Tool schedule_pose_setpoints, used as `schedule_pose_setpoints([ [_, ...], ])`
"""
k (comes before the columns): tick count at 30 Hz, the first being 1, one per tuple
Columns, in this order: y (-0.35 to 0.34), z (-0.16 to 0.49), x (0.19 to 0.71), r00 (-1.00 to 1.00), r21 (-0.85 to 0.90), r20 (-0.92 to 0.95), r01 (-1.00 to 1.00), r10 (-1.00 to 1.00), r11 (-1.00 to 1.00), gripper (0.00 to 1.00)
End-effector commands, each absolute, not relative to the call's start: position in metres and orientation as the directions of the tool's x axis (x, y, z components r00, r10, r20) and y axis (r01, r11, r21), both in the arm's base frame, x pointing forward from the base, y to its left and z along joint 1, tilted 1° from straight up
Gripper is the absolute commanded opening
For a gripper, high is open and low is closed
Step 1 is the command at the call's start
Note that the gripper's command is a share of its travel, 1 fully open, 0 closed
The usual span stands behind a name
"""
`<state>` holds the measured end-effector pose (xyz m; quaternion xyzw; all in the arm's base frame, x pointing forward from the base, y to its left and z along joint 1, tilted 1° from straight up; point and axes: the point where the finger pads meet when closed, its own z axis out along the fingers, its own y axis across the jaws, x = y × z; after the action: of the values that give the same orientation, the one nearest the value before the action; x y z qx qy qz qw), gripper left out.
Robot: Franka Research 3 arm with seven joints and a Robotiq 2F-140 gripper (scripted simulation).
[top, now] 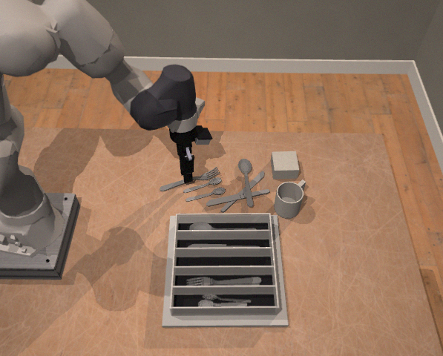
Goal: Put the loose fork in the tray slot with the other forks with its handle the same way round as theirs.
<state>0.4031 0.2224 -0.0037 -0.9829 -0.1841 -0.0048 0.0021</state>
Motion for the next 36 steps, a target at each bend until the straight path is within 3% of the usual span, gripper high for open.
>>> schedule_pose_setpoints([
  [1, 0.224, -0.005, 0.404, 0.934, -0.003, 0.015, 0.356, 0.356, -0.934, 0.26],
  [36, 0.224, -0.028, 0.405, 0.934, -0.003, 0.015, 0.356, 0.356, -0.934, 0.26],
])
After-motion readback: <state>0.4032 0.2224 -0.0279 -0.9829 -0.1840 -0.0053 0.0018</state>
